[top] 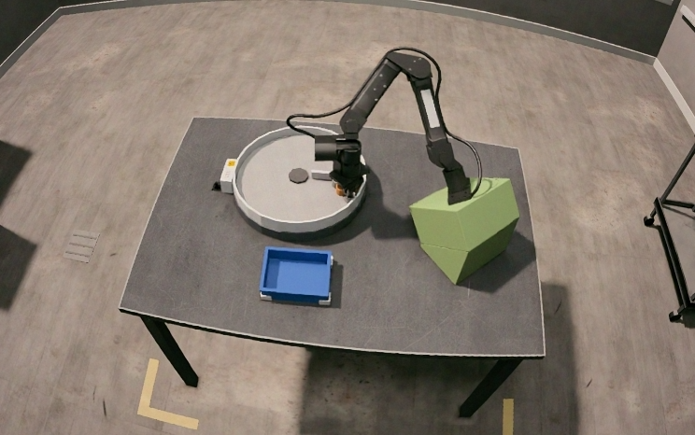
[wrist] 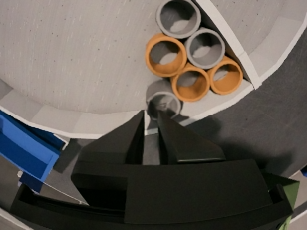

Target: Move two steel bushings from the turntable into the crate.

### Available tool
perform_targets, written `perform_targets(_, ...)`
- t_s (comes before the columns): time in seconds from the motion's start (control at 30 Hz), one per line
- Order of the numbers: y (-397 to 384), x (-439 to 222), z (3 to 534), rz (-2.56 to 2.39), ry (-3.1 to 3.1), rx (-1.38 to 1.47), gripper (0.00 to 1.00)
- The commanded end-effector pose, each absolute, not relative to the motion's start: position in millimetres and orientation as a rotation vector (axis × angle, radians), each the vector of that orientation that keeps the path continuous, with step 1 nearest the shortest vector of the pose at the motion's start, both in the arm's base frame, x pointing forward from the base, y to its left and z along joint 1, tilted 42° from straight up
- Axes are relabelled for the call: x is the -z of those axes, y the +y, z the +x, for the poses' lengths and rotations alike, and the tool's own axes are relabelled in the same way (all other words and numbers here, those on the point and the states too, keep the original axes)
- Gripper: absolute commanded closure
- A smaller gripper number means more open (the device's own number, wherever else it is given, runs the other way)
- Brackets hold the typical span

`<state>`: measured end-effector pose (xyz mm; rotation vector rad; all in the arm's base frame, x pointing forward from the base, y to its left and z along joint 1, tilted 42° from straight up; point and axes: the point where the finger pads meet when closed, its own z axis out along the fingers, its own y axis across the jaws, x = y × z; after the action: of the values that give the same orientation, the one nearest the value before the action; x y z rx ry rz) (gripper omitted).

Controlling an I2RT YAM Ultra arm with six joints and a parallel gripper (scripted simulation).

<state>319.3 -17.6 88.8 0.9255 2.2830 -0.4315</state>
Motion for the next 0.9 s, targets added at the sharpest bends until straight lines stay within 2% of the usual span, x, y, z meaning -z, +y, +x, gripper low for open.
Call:
perform_targets(0.0,-9.6,-99.1,327.2,0.916,2.262,0.4,0.87)
perform_targets(0.87,-10.9,-94.6,323.1,0.912,2.274,0.413,0.87)
